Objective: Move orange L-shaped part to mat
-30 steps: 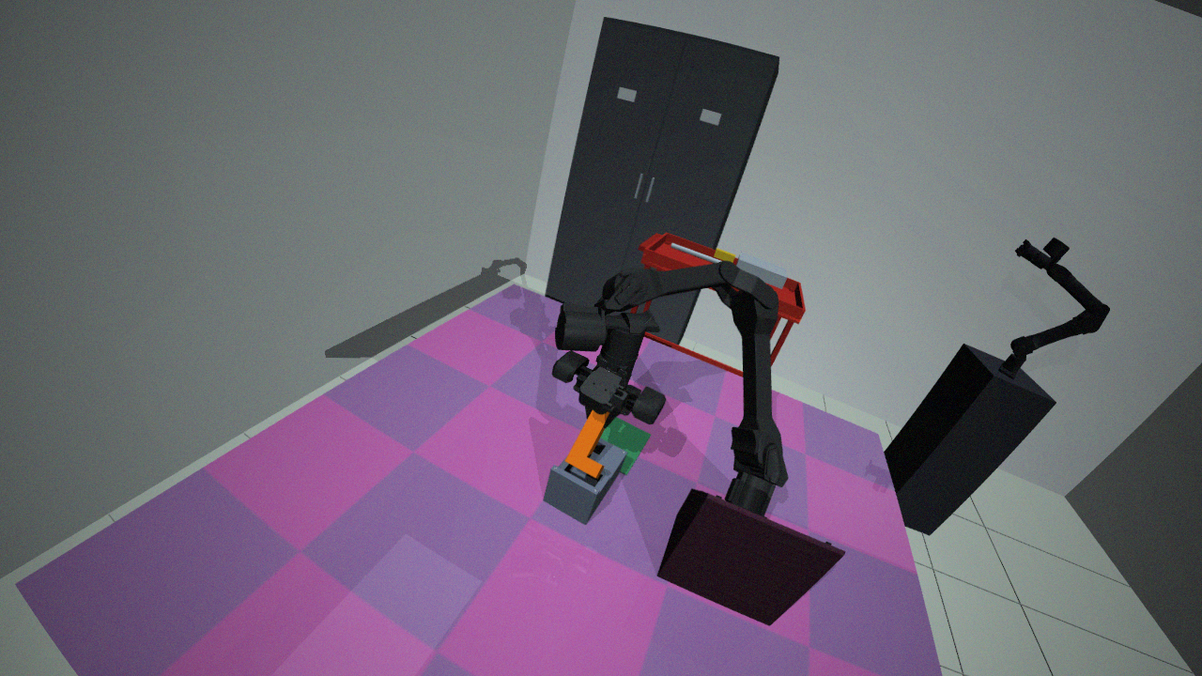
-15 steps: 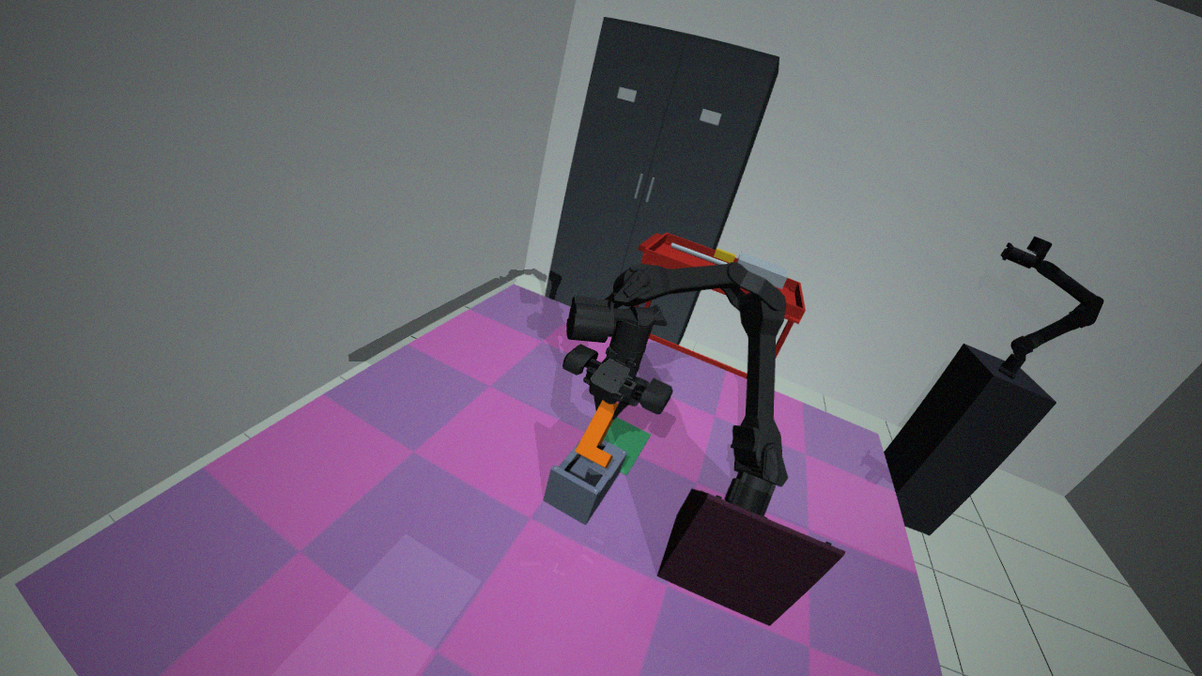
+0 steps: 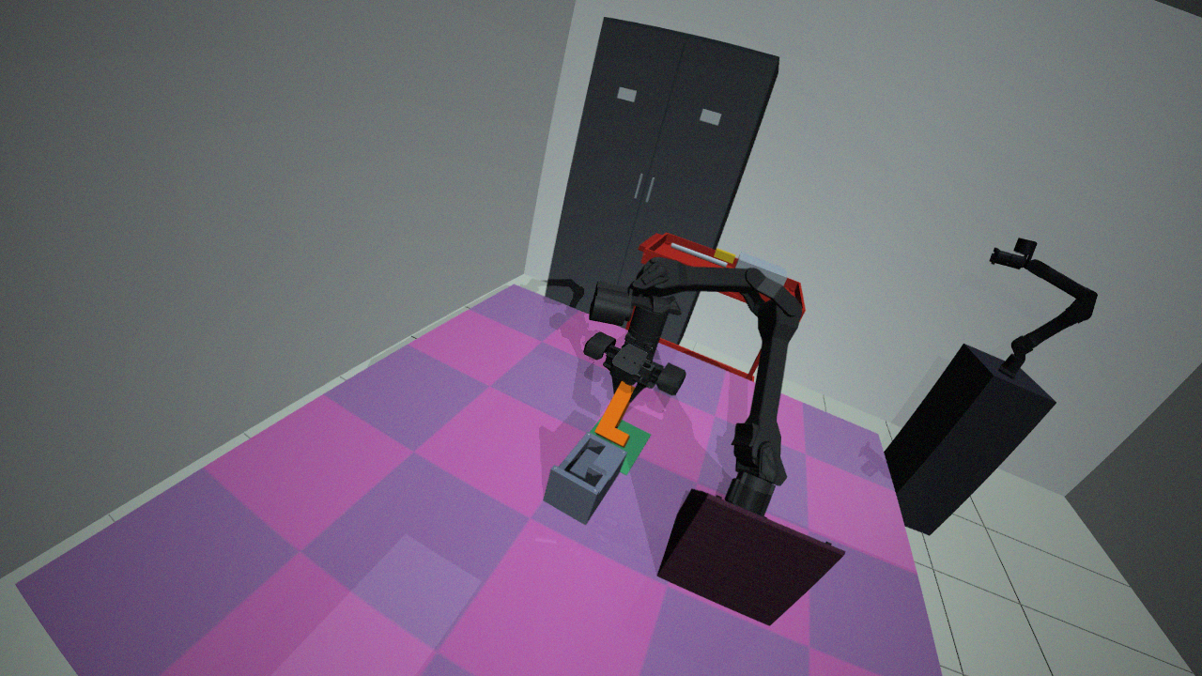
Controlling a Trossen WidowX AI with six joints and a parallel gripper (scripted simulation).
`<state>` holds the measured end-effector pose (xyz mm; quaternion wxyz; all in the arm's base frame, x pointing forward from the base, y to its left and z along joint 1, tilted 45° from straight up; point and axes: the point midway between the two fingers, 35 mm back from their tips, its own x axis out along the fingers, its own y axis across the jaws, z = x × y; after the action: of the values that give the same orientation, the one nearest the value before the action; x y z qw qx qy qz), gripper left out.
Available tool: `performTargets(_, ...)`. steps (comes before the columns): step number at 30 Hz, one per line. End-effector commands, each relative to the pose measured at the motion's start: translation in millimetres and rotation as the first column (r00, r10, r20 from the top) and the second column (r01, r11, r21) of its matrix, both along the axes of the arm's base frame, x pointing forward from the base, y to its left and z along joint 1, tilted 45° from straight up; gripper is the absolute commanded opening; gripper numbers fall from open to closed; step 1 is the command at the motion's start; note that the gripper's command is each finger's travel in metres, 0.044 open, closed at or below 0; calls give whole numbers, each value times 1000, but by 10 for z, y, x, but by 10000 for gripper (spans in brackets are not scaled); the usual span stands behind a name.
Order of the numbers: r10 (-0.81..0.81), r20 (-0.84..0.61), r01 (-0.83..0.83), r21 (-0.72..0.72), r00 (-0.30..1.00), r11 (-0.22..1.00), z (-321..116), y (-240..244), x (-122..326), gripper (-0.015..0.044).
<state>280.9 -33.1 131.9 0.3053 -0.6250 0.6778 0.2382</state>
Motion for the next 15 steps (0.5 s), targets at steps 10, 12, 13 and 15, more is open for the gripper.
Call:
performTargets(10,6,3,-6,-6,1000,1000,439,-415,-138,0)
performTargets(12,6,3,-6,-6,1000,1000,465,-440,-147,0)
performTargets(13,6,3,-6,-6,1000,1000,465,-440,-147,0)
performTargets(15,6,3,-6,-6,1000,1000,465,-440,-147,0)
